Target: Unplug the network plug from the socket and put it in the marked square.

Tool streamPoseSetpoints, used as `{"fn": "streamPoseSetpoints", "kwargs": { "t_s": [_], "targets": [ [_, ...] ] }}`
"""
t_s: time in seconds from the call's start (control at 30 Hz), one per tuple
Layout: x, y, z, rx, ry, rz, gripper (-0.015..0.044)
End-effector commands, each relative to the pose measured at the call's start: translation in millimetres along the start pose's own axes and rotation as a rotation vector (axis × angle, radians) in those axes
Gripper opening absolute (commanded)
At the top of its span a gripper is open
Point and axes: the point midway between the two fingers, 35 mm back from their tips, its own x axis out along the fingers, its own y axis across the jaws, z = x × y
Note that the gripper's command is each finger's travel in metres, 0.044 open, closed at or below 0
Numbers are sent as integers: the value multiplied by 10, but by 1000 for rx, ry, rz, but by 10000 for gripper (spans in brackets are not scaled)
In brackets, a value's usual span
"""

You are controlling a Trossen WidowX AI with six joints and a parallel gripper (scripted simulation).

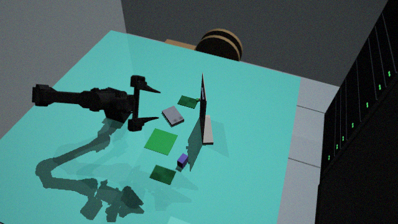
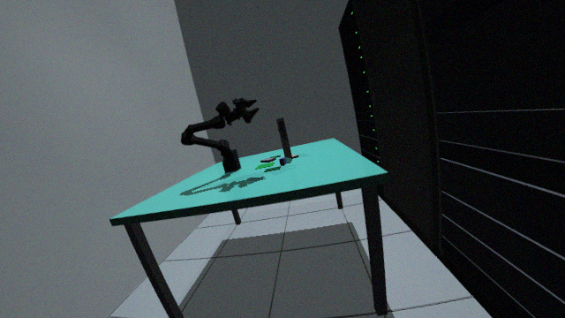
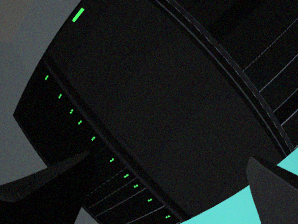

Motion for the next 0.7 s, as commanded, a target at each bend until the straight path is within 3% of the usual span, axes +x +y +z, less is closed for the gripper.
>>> {"fn": "streamPoseSetpoints", "kwargs": {
  "t_s": [0.0, 0.27, 0.67],
  "targets": [
    [2, 0, -16, 4, 4, 2, 374],
    [31, -8, -739, 190, 171, 55, 164],
    [-232, 7, -1846, 559, 455, 79, 156]
  ]
}}
